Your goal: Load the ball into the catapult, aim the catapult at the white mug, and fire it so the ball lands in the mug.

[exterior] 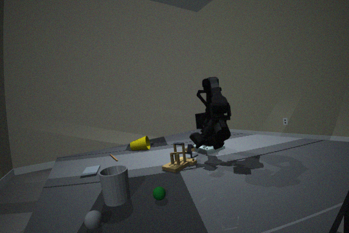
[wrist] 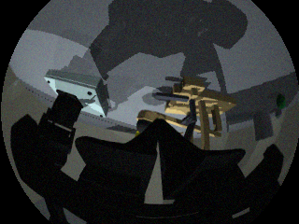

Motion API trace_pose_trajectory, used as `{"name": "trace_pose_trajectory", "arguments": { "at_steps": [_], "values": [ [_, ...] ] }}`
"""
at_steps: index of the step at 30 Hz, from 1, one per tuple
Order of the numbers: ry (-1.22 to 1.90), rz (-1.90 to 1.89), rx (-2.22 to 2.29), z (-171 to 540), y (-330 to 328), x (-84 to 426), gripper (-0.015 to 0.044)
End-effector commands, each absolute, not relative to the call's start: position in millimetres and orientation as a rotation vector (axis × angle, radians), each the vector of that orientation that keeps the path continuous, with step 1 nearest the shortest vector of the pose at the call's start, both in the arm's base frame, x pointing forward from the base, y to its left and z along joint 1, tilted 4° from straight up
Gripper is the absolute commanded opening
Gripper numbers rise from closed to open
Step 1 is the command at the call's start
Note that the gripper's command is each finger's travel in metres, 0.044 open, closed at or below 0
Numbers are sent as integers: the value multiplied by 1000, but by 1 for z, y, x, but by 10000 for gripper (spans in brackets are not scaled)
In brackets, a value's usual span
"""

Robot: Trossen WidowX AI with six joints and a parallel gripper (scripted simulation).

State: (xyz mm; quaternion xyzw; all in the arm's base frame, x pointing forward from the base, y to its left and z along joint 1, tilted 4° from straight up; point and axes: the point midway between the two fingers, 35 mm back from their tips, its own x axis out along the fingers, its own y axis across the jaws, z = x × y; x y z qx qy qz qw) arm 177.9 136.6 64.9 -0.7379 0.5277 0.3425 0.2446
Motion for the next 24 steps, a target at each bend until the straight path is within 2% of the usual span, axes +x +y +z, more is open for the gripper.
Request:
{"name": "trace_pose_trajectory", "arguments": {
  "at_steps": [1, 24],
  "values": [
    [1452, 944, -2031, 56, 135, 177, 0],
    [1455, 956, -2048, 9, 133, 171, 0]
  ]
}}
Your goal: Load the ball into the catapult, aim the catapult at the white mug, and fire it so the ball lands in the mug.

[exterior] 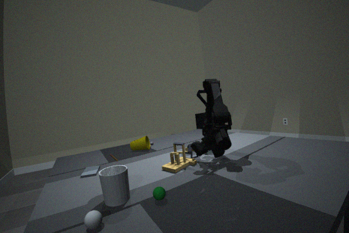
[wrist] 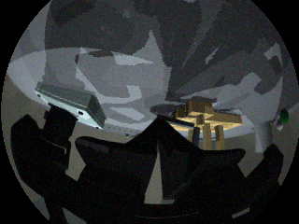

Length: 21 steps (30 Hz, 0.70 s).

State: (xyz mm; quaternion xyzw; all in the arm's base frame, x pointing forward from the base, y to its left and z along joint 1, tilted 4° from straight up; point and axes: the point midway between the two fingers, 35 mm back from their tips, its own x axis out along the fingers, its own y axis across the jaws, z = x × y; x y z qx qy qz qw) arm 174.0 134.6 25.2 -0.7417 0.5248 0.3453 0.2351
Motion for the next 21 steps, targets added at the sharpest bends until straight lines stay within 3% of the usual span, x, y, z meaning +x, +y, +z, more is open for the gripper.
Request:
{"name": "trace_pose_trajectory", "arguments": {
  "at_steps": [1, 6, 13, 17, 21],
  "values": [
    [1455, 956, -2048, 7, 133, 170, 0],
    [1441, 960, -2049, 16, 139, 171, 0],
    [1293, 1010, -2052, 124, 180, 161, 0],
    [1280, 1016, -2052, 135, 181, 158, 0],
    [1285, 983, -1974, 121, 188, 171, 105]
  ]
}}
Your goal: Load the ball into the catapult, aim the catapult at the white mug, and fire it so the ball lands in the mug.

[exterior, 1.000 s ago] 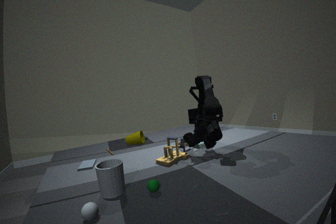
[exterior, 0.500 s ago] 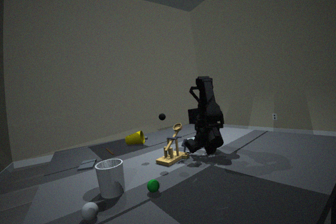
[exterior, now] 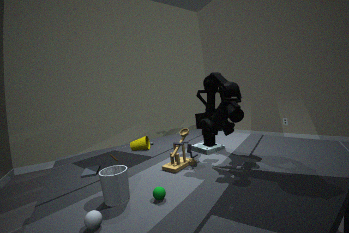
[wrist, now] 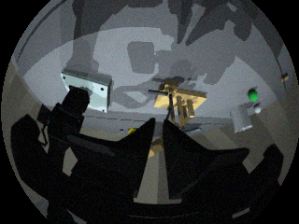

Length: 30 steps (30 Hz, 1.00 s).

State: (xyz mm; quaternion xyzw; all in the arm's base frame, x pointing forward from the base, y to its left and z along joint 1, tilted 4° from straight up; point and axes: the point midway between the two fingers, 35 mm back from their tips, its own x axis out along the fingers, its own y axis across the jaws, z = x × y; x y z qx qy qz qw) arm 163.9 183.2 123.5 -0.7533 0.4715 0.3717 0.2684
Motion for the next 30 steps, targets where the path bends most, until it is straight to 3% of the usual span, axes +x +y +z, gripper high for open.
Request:
{"name": "trace_pose_trajectory", "arguments": {
  "at_steps": [1, 13, 30],
  "values": [
    [1287, 972, -1940, 121, 190, 174, 131],
    [1292, 835, -1545, 129, 215, 222, 440],
    [1218, 600, -1010, 158, 224, 312, 440]
  ]
}}
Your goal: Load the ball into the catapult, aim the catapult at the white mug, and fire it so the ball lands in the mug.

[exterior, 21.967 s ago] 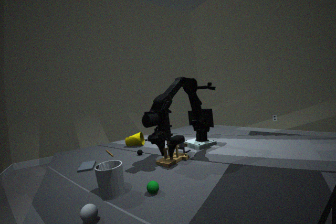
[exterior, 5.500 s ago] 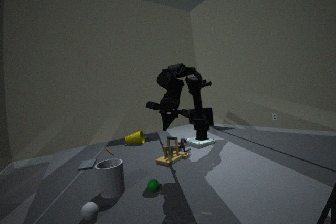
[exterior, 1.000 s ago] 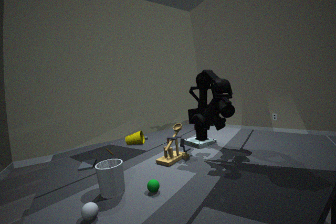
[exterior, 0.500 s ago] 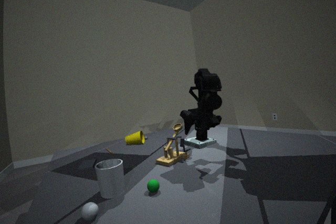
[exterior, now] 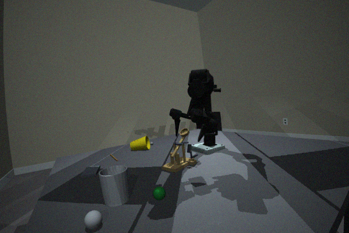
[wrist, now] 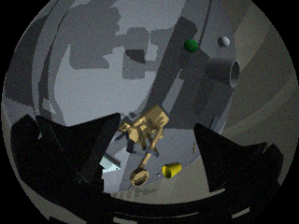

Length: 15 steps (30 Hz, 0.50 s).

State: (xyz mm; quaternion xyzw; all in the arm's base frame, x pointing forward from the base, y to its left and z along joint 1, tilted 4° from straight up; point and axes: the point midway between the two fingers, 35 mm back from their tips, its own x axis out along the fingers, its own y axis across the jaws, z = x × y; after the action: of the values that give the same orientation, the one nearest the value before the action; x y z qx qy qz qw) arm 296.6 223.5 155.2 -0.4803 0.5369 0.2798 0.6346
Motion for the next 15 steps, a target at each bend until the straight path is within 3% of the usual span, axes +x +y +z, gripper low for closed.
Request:
{"name": "trace_pose_trajectory", "arguments": {
  "at_steps": [1, 15],
  "values": [
    [1213, 586, -982, 160, 223, 317, 440],
    [1114, 426, -608, 190, 214, 387, 440]
  ]
}}
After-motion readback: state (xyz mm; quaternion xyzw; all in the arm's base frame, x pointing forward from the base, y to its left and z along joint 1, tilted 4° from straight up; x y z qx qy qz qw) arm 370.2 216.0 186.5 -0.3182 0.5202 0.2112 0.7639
